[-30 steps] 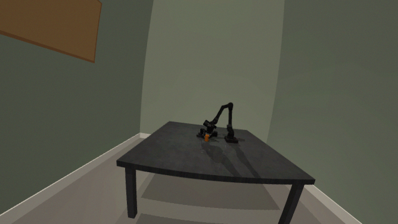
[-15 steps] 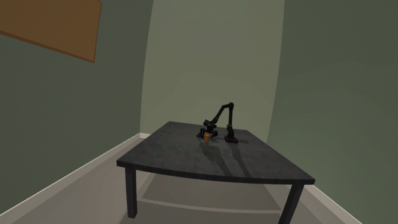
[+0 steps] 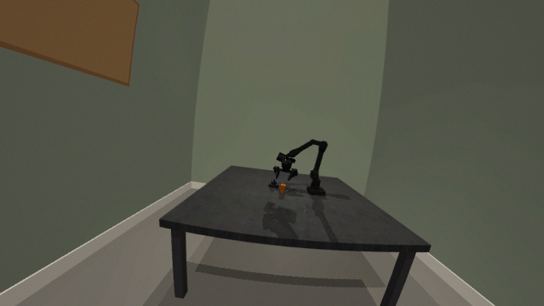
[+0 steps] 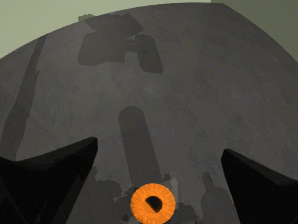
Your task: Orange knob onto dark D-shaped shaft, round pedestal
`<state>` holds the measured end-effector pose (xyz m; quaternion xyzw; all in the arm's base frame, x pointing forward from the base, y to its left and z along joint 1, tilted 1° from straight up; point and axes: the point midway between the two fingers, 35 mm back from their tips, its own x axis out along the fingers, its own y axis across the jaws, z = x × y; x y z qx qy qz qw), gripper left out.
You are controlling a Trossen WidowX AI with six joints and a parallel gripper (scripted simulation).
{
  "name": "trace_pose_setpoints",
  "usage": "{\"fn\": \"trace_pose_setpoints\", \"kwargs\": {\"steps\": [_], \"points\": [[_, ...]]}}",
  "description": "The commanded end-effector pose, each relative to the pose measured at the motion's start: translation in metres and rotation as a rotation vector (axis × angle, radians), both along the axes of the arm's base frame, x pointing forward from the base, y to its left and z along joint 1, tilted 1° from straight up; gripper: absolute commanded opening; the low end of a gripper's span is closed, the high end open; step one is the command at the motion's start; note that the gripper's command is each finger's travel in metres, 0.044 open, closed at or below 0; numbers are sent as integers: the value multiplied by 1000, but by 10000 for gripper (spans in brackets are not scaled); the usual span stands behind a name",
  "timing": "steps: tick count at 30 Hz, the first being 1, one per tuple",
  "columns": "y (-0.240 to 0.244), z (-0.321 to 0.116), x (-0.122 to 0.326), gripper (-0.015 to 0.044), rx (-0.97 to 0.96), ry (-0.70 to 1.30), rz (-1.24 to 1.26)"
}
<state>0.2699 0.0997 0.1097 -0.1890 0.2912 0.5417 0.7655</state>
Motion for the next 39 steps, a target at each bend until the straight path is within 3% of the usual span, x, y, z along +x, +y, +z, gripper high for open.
{"fn": "trace_pose_setpoints", "kwargs": {"steps": [1,7,9,22,33,39], "points": [[4,0,-1,440,-267,137,0],[-6,25,-9,440,-767,222,7],[-8,30,-10,440,-823,219,8],[-8,30,-10,440,-821,226,-7],[-8,30,-10,440,-595,606,-923],[-8,30,-10,440,-575,629,-981]]}}
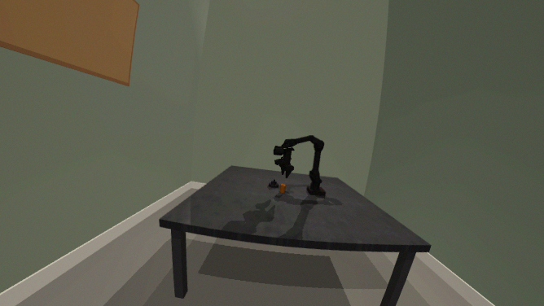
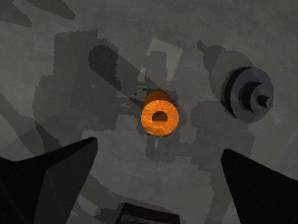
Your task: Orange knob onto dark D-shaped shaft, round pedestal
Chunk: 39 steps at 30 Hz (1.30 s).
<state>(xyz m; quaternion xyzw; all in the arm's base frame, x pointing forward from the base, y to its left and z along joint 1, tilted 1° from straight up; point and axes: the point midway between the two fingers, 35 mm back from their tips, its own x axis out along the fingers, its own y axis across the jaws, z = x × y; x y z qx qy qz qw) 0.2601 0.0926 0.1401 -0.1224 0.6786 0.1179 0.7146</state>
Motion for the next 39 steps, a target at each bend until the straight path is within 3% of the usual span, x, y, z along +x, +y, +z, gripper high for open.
{"fn": "trace_pose_setpoints", "kwargs": {"steps": [1,7,11,39], "points": [[-1,-1,0,440,3,3,-167],[0,-2,0,440,3,3,-167],[-1,-34,1,440,3,3,-167],[0,-76,5,440,3,3,-167]]}}
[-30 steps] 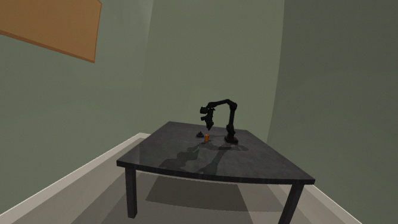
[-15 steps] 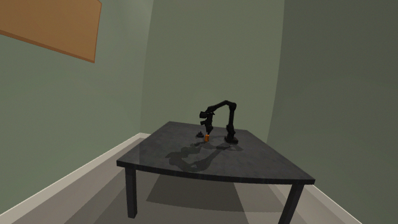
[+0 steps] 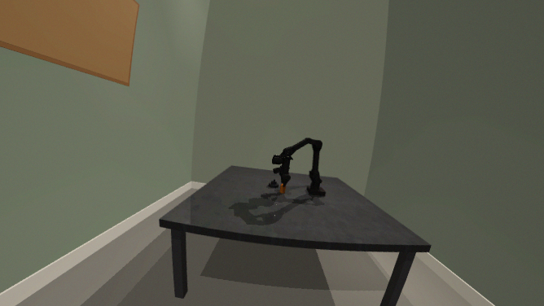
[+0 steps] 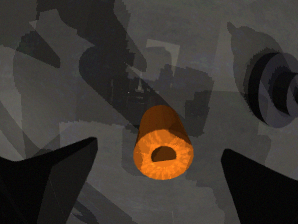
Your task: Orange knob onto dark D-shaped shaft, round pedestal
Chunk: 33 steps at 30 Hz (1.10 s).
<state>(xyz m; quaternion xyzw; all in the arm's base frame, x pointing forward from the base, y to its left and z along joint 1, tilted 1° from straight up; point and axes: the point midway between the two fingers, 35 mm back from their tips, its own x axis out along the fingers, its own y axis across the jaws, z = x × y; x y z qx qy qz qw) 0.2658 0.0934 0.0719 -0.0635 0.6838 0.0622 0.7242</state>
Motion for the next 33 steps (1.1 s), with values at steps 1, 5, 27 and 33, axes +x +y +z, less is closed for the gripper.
{"fn": "trace_pose_setpoints", "kwargs": {"steps": [1,5,27,33], "points": [[-1,-9,0,440,-6,9,-4],[-1,-16,0,440,-6,9,-4],[-2,-49,-1,440,-6,9,-4],[-2,-50,-1,309,-6,9,-4]]}}
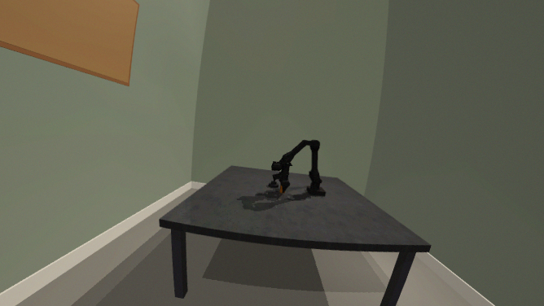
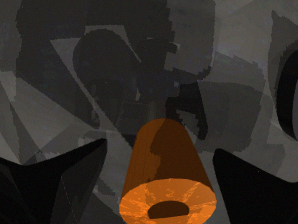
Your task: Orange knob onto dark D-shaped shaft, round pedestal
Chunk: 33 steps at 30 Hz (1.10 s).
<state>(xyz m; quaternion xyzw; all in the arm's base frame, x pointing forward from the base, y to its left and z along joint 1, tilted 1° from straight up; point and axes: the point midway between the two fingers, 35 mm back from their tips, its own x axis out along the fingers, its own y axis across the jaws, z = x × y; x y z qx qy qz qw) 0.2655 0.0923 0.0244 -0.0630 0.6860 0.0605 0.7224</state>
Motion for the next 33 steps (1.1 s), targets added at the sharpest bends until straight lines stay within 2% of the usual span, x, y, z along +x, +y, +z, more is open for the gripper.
{"fn": "trace_pose_setpoints", "kwargs": {"steps": [1,5,11,16,33], "points": [[-1,-2,0,282,-4,4,-1],[-1,-2,0,177,-4,4,-1],[-1,-2,0,138,-4,4,-1],[1,10,2,6,-4,3,-1],[7,103,4,0,-3,3,-1]]}}
